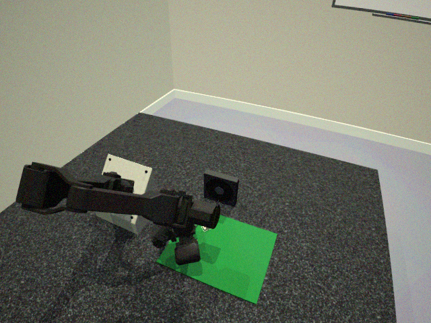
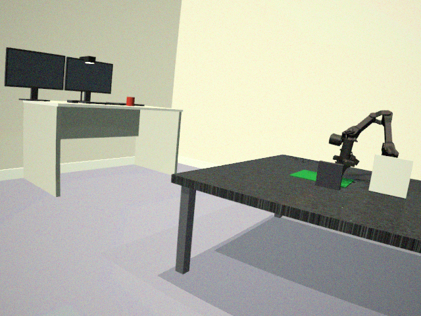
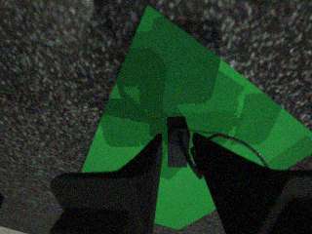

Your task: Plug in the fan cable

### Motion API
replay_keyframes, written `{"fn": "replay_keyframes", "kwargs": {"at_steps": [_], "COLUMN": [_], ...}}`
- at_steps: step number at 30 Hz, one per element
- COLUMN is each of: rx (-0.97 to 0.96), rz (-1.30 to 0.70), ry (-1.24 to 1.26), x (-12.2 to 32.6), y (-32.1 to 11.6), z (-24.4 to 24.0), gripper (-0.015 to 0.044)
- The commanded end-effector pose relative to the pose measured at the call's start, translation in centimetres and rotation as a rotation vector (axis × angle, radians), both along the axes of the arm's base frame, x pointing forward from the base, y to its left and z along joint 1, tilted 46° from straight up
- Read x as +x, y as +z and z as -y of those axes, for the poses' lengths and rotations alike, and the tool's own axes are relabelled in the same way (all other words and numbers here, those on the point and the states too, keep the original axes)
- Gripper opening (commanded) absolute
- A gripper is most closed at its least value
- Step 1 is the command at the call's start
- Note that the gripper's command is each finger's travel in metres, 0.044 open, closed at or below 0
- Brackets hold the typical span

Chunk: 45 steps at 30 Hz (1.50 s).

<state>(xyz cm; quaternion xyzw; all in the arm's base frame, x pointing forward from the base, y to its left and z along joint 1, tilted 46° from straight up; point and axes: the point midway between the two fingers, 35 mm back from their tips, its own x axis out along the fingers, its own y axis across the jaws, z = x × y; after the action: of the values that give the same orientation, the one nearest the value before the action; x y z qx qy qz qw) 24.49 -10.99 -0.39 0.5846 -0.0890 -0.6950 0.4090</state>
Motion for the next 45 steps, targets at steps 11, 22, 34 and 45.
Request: {"fn": "replay_keyframes", "kwargs": {"at_steps": [11, 22, 34, 45], "rx": [0.000, 0.003, -0.002, -0.009], "rz": [0.001, -0.004, -0.008, -0.215], "ry": [0.000, 0.001, 0.003, 0.215], "x": [0.1, 0.5, 0.4, 0.6], "y": [0.1, 2.4, 4.6, 4.5], "z": [-0.2, -2.6, -4.8, -4.9], "gripper": [0.0000, 0.0000, 0.0000, 0.0000]}}
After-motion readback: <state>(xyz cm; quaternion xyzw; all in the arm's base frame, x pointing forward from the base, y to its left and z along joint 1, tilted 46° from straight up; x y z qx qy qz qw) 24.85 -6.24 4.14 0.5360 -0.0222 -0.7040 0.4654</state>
